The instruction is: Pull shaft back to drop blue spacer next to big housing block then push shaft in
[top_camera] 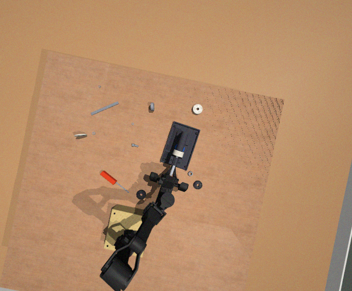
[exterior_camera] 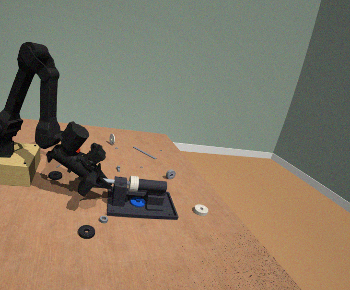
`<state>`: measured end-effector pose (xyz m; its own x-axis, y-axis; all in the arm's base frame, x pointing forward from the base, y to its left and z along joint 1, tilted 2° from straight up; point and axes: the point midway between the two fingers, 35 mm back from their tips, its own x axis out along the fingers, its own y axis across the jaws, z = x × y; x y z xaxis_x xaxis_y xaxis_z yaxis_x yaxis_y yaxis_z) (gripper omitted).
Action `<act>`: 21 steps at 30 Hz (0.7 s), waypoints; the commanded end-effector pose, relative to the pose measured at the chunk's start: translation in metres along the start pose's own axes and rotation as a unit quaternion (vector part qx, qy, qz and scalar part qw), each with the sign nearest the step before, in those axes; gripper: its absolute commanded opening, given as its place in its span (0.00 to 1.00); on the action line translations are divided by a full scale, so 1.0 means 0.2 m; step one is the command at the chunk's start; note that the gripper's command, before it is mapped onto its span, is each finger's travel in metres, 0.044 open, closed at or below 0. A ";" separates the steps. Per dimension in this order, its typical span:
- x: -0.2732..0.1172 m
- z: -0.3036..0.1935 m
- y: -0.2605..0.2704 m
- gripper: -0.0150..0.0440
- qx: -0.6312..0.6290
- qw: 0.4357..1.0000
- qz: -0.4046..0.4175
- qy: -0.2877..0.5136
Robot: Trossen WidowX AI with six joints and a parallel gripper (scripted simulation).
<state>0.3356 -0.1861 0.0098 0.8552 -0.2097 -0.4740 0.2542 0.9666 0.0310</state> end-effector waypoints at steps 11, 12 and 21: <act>0.00 0.00 0.00 0.39 0.000 1.000 0.000 0.000; 0.00 0.00 0.00 0.43 0.000 1.000 0.000 0.000; -0.01 0.00 0.00 0.83 0.000 1.000 0.000 0.000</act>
<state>0.3359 -0.1862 0.0098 0.8550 -0.2093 -0.4745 0.2543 0.9666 0.0318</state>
